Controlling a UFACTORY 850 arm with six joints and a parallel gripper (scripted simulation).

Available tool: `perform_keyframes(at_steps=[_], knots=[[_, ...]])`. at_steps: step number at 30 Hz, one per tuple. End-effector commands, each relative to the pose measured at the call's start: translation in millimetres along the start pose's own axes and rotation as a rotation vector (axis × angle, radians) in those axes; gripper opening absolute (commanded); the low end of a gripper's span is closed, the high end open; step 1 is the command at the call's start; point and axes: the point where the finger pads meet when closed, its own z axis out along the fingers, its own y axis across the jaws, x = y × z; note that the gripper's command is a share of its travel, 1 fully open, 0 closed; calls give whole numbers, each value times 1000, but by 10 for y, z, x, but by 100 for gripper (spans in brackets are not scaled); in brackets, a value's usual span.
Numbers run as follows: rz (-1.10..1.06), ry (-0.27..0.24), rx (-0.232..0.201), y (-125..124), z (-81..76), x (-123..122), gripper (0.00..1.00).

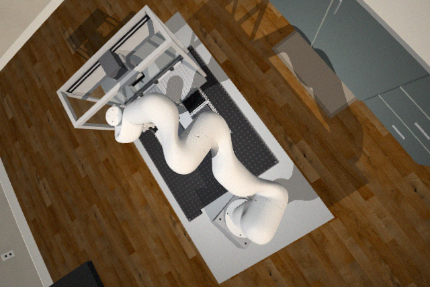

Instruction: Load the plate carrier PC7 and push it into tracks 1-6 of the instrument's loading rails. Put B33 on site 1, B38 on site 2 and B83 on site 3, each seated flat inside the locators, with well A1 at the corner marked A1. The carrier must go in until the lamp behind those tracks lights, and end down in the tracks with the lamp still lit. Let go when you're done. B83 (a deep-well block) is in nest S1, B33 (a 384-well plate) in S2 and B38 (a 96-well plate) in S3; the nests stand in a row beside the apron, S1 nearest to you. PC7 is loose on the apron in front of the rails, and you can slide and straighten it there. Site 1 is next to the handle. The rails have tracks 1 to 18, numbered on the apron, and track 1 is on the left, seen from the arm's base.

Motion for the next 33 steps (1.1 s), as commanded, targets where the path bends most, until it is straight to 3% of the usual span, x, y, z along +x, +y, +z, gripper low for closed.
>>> perform_keyframes(at_steps=[1, 4, 33], knots=[[1, 1, -2, 8, -14, 1, 100], [1, 1, -2, 8, -14, 1, 100], [9, 1, -2, -9, 160, -1339, 100]])
